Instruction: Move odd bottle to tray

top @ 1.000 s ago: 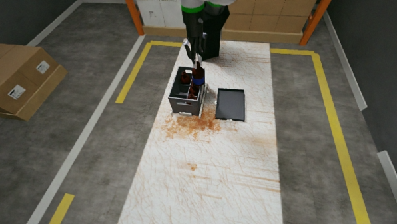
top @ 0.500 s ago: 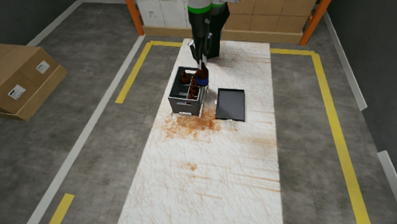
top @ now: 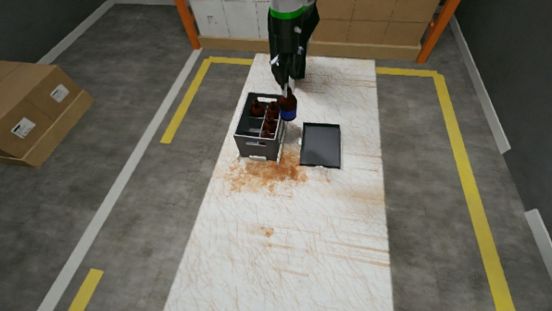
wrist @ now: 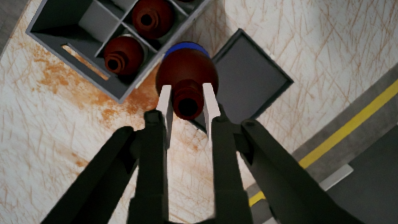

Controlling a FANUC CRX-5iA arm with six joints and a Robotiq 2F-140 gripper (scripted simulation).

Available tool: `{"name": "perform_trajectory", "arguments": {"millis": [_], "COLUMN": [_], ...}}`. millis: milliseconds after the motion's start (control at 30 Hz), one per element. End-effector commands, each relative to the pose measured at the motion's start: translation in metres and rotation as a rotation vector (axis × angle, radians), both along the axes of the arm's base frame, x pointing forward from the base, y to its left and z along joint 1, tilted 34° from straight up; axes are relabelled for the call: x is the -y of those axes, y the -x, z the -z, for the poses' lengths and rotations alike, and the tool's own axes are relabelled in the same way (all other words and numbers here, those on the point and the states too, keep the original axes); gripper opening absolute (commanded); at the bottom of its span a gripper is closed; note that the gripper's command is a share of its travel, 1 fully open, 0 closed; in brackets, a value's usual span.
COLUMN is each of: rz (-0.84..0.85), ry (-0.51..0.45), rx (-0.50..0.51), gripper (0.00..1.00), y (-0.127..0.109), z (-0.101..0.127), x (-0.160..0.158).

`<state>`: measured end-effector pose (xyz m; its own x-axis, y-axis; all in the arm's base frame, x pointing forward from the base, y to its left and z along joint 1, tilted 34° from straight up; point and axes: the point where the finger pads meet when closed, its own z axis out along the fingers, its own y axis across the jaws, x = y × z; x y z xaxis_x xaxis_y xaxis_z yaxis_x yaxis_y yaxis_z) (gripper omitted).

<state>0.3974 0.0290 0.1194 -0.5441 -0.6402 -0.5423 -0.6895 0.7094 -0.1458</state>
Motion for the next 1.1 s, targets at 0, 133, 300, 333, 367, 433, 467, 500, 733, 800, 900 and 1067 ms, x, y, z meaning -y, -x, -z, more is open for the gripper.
{"name": "perform_trajectory", "arguments": {"millis": [0, 133, 300, 333, 367, 433, 467, 500, 733, 800, 900, 1067], "rz": [0.002, 0.002, 0.002, 0.002, 0.002, 0.002, 0.002, 0.002, 0.002, 0.002, 0.002, 0.002], "ry": [0.002, 0.002, 0.002, 0.002, 0.002, 0.002, 0.002, 0.002, 0.002, 0.002, 0.002, 0.002], "rx": [0.001, 0.001, 0.001, 0.001, 0.001, 0.001, 0.001, 0.001, 0.001, 0.001, 0.001, 0.001], "gripper": [0.10, 0.10, 0.10, 0.10, 0.10, 0.10, 0.10, 0.10, 0.10, 0.10, 0.10, 0.10], "y": [0.000, 0.000, 0.001, 0.001, 0.001, 0.002, 0.002, 0.002, 0.002, 0.003, 0.003, 0.003], "z": [-0.002, -0.004, -0.007, -0.008, -0.008, -0.010, -0.010, -0.010, -0.014, -0.015, -0.017, -0.018], "x": [-0.004, -0.011, -0.021, -0.022, -0.024, -0.028, -0.028, -0.028, -0.041, -0.045, -0.051, -0.056]}}
